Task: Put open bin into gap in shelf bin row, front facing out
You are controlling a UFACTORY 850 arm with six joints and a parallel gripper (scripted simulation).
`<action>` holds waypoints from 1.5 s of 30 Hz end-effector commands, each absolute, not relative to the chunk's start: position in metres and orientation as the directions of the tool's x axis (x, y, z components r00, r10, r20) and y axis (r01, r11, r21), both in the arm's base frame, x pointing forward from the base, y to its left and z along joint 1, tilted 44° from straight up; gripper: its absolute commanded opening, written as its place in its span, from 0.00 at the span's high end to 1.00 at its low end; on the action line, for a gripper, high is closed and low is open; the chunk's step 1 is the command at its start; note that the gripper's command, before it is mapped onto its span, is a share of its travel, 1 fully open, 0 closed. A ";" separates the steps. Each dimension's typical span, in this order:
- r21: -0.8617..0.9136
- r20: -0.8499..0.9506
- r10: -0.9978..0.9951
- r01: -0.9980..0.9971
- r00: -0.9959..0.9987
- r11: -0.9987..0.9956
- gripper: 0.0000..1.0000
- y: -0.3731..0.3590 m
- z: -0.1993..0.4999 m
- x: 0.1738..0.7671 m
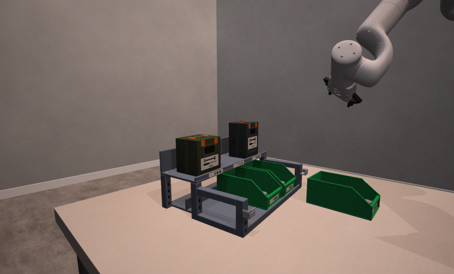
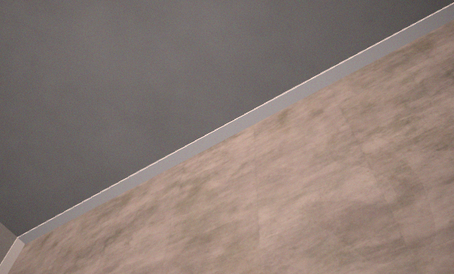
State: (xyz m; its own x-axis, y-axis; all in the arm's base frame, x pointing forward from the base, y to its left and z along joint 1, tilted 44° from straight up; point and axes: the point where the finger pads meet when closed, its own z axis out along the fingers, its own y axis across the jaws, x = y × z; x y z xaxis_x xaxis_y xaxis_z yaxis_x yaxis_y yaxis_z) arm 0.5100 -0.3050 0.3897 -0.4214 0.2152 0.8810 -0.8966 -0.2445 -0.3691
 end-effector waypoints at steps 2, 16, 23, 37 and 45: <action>-0.370 0.880 0.216 -0.896 -0.423 -0.245 0.00 -0.305 0.390 0.510; -0.370 0.880 0.216 -0.896 -0.423 -0.245 0.00 -0.305 0.390 0.515; -0.370 0.880 0.216 -0.896 -0.423 -0.245 0.00 -0.305 0.390 0.515; -0.162 0.968 0.137 -0.942 -0.209 -0.294 0.00 -0.276 0.352 0.500; 0.047 0.997 0.071 -0.933 0.023 -0.356 0.00 -0.247 0.315 0.484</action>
State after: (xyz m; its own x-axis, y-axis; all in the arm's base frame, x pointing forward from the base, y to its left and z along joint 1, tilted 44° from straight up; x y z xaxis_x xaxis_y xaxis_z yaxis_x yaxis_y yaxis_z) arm 0.4921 -0.2636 0.3346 -0.1043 0.1079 0.9887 -0.9450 -0.3207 -0.0647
